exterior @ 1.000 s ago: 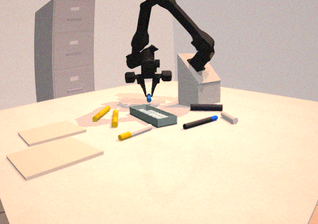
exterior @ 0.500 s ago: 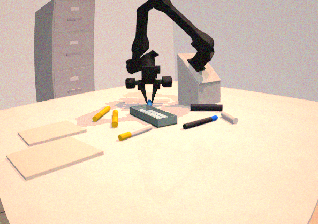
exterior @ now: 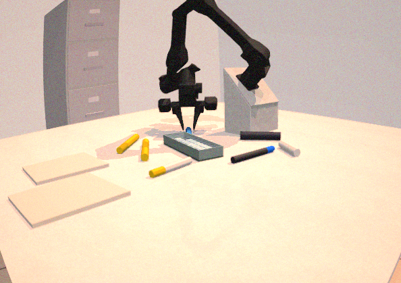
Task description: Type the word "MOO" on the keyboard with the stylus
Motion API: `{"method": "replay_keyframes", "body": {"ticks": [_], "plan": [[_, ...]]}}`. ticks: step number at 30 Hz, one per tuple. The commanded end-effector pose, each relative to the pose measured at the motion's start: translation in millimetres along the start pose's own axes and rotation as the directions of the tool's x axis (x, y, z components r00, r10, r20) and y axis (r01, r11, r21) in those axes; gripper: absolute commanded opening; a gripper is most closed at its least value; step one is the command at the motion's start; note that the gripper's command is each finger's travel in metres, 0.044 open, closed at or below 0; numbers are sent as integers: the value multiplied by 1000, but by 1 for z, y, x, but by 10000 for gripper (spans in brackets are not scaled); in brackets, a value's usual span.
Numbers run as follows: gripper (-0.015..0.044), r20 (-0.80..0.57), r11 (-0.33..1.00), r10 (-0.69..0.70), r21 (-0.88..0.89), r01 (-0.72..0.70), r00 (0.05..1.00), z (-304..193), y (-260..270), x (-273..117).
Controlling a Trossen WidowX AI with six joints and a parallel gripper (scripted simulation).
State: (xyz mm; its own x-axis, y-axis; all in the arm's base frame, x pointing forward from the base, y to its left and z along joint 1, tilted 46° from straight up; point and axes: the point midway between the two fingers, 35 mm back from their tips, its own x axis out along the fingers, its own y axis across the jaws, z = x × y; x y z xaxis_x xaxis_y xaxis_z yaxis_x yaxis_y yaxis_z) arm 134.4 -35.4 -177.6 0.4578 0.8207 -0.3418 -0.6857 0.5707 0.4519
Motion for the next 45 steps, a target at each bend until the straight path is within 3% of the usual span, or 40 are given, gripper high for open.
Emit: {"method": "replay_keyframes", "body": {"ticks": [1,6,13,17,21,29,45], "plan": [[150,-2,1000,-2,-1,2,1000,6,-2,-11],[150,-1,1000,-6,0,6,1000,27,-1,-49],[150,-11,1000,-7,2,7,1000,27,-2,-48],[150,-230,995,99,46,-90,968,32,2,-41],[150,-486,988,156,91,-128,860,40,4,-35],[150,-841,1000,25,17,-19,540,65,1,-24],[150,-858,1000,2,-1,-5,514,65,1,-17]]}}
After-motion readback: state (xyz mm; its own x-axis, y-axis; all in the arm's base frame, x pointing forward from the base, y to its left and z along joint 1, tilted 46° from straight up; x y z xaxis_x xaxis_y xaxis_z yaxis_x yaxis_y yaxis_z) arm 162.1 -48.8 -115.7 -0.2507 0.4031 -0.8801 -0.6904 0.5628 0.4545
